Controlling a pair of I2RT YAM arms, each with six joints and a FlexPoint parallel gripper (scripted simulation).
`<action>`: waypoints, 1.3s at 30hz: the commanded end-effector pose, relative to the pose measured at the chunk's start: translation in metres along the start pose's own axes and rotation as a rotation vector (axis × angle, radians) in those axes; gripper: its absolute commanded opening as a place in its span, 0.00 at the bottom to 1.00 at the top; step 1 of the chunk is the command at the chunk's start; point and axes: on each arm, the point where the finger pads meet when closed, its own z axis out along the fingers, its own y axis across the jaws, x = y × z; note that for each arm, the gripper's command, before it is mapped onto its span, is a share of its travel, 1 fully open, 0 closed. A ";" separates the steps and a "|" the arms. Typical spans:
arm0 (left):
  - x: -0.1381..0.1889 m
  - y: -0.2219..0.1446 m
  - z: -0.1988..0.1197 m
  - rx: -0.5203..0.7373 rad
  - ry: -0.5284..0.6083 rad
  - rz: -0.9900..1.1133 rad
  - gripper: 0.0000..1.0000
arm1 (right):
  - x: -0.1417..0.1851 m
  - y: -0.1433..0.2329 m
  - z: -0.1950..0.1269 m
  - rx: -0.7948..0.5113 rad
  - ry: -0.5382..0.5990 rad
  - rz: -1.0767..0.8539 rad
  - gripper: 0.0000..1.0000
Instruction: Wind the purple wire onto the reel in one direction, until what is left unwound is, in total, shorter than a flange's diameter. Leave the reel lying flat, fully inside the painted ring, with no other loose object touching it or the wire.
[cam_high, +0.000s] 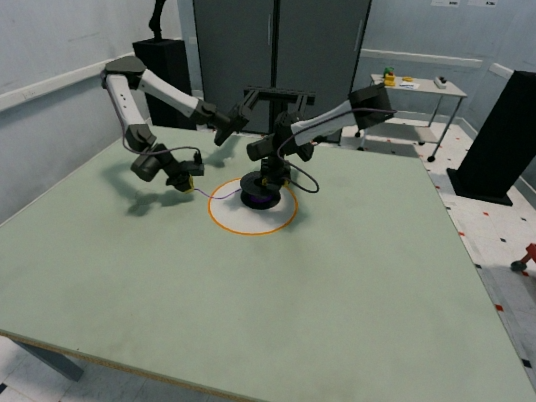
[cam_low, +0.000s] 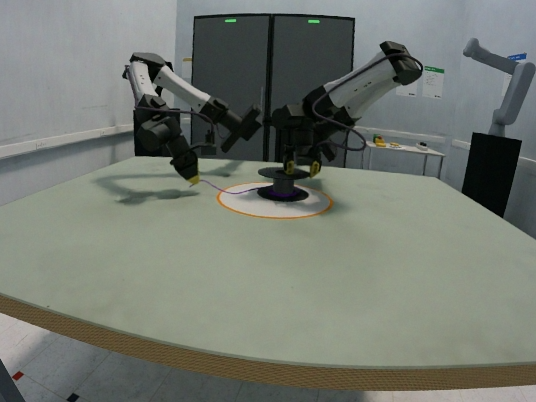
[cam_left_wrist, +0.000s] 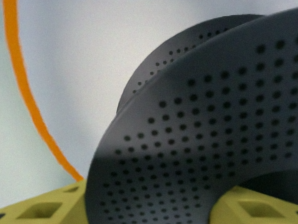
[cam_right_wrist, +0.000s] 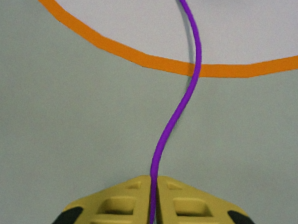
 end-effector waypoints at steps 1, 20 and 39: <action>-0.026 0.002 0.001 0.018 -0.026 0.346 0.49 | 0.003 -0.005 -0.005 0.045 -0.015 0.023 0.00; -0.040 -0.090 -0.002 -0.014 -0.048 1.318 0.49 | 0.002 -0.005 -0.003 0.057 -0.213 0.103 0.00; -0.002 -0.104 -0.002 -0.044 -0.048 2.373 0.49 | 0.009 -0.001 -0.006 -0.046 -0.105 0.017 0.00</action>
